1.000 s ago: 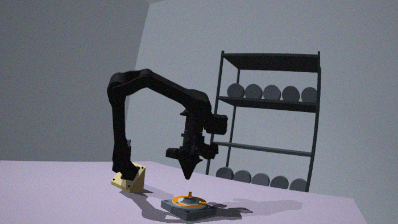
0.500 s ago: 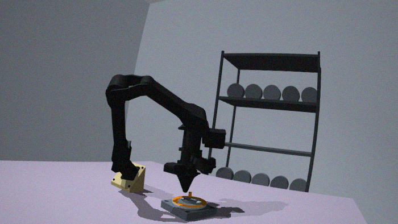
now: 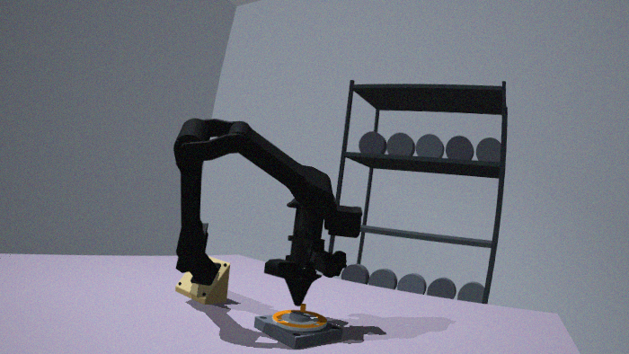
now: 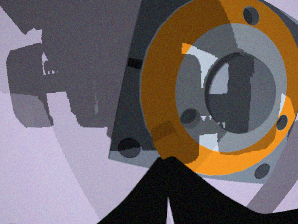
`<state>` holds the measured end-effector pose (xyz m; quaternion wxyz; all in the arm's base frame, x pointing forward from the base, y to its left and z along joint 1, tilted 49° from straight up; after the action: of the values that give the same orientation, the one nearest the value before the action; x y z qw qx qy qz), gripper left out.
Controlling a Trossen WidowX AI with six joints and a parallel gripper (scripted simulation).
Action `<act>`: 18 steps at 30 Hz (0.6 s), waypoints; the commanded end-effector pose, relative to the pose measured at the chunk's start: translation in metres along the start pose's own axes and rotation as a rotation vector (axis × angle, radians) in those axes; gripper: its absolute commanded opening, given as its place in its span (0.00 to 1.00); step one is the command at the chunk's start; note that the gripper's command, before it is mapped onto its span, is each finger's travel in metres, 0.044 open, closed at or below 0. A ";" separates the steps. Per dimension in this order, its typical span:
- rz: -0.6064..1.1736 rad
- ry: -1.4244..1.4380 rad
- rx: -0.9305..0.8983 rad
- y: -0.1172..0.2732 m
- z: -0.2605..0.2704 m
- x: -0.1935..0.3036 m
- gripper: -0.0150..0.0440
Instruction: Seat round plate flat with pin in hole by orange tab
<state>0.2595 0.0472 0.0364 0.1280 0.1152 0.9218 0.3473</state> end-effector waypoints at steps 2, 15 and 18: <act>-0.003 0.003 0.004 -0.001 0.006 -0.006 0.25; -0.003 0.002 0.004 0.000 0.014 -0.018 0.25; -0.003 0.002 0.004 0.000 0.015 -0.020 0.25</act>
<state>0.2795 0.0513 0.0308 0.1292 0.1136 0.9215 0.3482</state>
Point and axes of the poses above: the point midway between the two fingers, 35 mm back from their tips, its own y axis back along the fingers, its own z axis across the jaws, x = y × z, the point moved 7 cm from there along y, back along the fingers, and after that the axes turned 13 degrees about -y, right-handed, at the moved point
